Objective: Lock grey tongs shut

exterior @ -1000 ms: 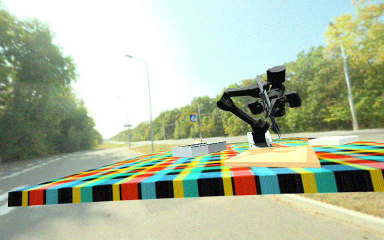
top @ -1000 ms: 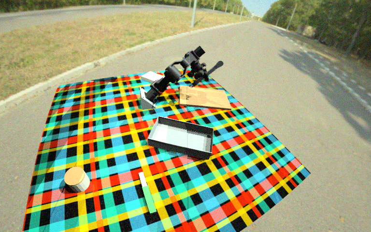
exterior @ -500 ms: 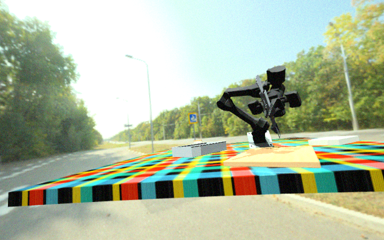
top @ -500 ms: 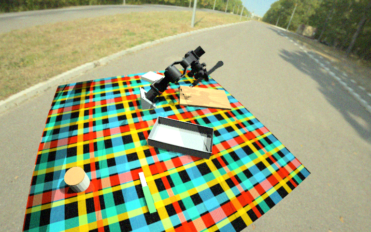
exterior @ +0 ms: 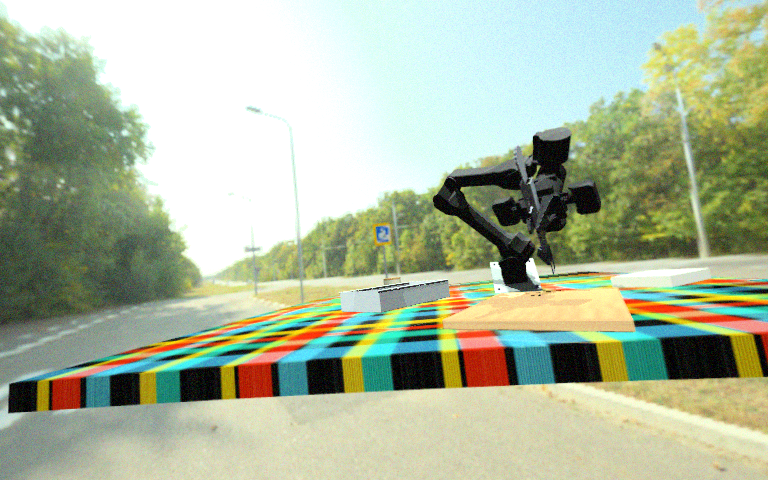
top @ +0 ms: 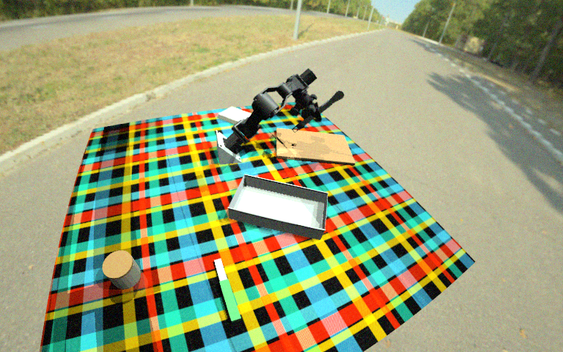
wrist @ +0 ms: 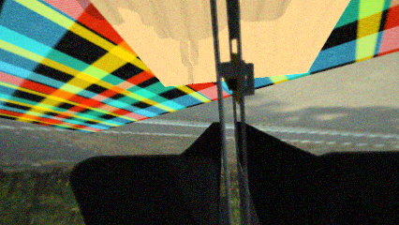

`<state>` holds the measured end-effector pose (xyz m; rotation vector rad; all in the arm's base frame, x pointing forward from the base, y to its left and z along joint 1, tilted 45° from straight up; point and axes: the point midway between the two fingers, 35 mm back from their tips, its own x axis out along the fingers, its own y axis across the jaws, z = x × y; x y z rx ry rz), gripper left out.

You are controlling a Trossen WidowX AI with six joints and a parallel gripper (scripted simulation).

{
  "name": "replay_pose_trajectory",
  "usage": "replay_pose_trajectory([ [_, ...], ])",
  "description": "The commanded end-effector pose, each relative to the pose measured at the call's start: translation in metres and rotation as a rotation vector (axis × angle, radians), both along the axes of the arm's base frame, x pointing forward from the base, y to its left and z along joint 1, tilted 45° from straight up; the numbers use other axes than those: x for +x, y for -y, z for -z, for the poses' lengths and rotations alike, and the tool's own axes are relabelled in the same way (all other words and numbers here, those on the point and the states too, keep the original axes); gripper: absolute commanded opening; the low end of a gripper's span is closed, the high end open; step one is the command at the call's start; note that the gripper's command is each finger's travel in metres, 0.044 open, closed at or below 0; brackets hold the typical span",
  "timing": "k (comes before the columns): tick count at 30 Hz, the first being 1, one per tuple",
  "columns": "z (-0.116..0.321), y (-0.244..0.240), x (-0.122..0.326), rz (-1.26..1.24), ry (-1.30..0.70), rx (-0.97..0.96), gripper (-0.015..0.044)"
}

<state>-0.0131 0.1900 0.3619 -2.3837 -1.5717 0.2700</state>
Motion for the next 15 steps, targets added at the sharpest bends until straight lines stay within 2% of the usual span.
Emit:
replay_pose_trajectory([
  [1, -0.011, -0.005, 0.001, -0.024, 0.004, -0.013, -0.0150],
  [15, -0.023, -0.024, 0.002, -0.118, 0.046, -0.166, -0.0150],
])
